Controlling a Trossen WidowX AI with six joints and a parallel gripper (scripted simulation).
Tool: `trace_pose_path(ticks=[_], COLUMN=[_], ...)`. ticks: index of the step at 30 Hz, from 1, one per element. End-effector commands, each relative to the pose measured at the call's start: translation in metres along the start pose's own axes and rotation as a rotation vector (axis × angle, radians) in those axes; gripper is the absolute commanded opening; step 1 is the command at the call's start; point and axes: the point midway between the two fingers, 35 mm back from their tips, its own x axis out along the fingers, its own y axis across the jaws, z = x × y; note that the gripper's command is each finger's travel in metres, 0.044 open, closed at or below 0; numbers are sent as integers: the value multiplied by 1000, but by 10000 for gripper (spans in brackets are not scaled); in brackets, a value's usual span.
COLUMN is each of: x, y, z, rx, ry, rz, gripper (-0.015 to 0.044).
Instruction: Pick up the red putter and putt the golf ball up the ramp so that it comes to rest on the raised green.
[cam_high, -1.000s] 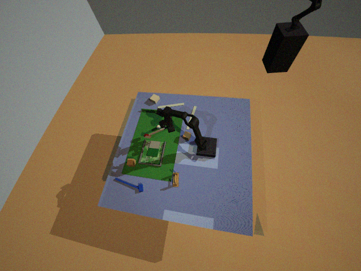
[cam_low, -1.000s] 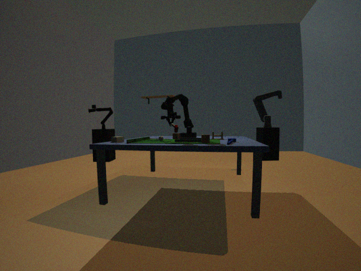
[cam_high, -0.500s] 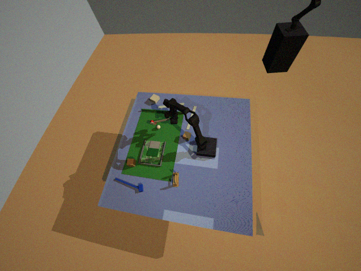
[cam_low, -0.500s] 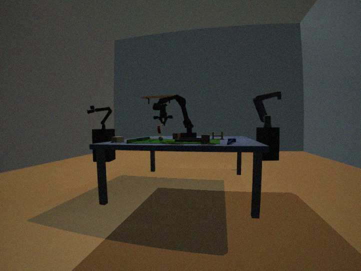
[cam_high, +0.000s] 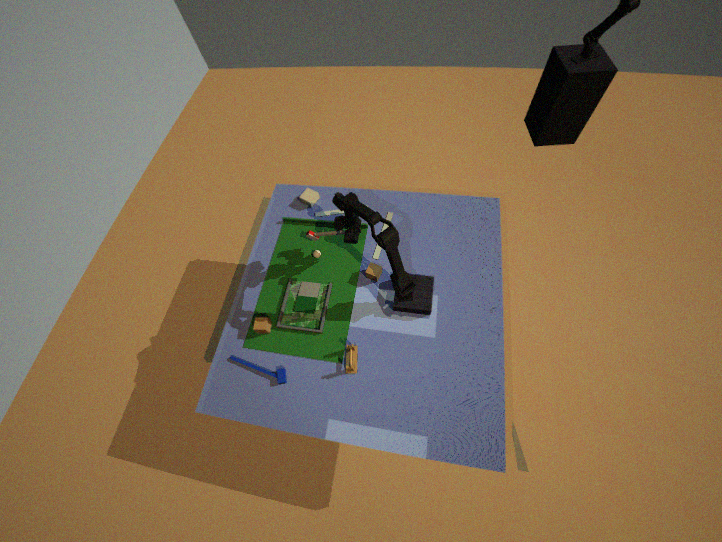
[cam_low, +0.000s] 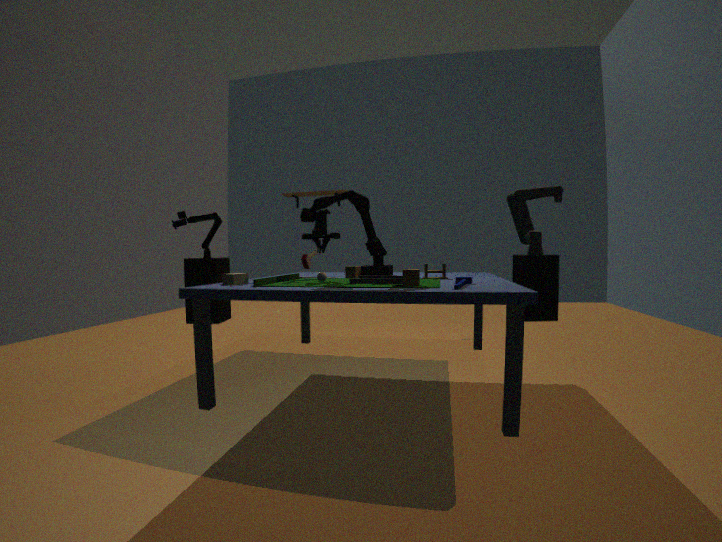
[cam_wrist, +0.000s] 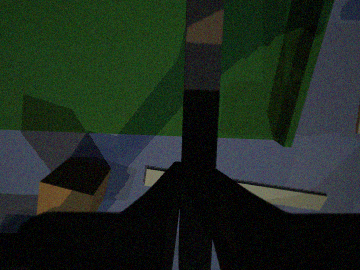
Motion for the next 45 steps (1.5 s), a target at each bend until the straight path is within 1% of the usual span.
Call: trace_pose_path(ticks=[1, 4, 26, 37, 45], x=[15, 25, 55, 53, 55], y=[-1, 0, 0, 0, -27], z=[0, -1, -1, -2, -1], rx=[6, 6, 6, 2, 5], ry=[0, 0, 0, 6, 1], rz=[-1, -1, -1, 5, -3], gripper=[0, 0, 0, 0, 0])
